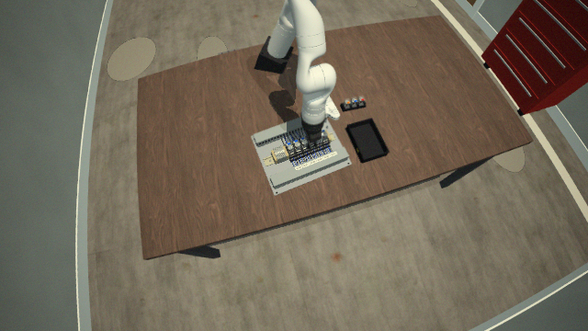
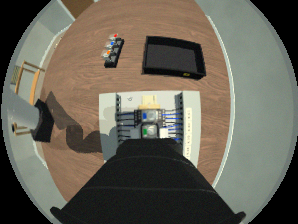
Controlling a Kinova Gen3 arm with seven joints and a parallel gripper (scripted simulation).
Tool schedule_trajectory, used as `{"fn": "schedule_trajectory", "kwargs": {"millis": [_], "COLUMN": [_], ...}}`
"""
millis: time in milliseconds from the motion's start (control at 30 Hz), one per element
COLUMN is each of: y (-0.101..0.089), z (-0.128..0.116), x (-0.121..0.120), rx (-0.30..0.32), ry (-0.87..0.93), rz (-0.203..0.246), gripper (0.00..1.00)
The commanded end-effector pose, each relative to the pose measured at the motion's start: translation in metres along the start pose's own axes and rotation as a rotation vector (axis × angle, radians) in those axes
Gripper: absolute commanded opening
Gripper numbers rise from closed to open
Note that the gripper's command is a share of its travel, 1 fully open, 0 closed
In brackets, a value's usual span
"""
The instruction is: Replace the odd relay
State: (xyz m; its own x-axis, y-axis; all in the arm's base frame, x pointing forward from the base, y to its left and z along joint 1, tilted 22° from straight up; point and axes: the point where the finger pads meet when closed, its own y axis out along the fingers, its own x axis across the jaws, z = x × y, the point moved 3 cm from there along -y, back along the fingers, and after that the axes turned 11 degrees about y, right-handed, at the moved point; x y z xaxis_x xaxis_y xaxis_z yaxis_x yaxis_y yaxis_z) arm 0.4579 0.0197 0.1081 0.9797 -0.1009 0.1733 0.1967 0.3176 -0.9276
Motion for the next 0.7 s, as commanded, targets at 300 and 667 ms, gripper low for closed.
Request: {"fn": "schedule_trajectory", "kwargs": {"millis": [300,667], "y": [-0.0059,-0.0080], "z": [-0.0002,0.0003], "x": [0.0005,0.0004], "rx": [-0.002,-0.001], "ry": [0.000,0.000], "rz": [-0.002,-0.001], "gripper": [0.00,0.00]}}
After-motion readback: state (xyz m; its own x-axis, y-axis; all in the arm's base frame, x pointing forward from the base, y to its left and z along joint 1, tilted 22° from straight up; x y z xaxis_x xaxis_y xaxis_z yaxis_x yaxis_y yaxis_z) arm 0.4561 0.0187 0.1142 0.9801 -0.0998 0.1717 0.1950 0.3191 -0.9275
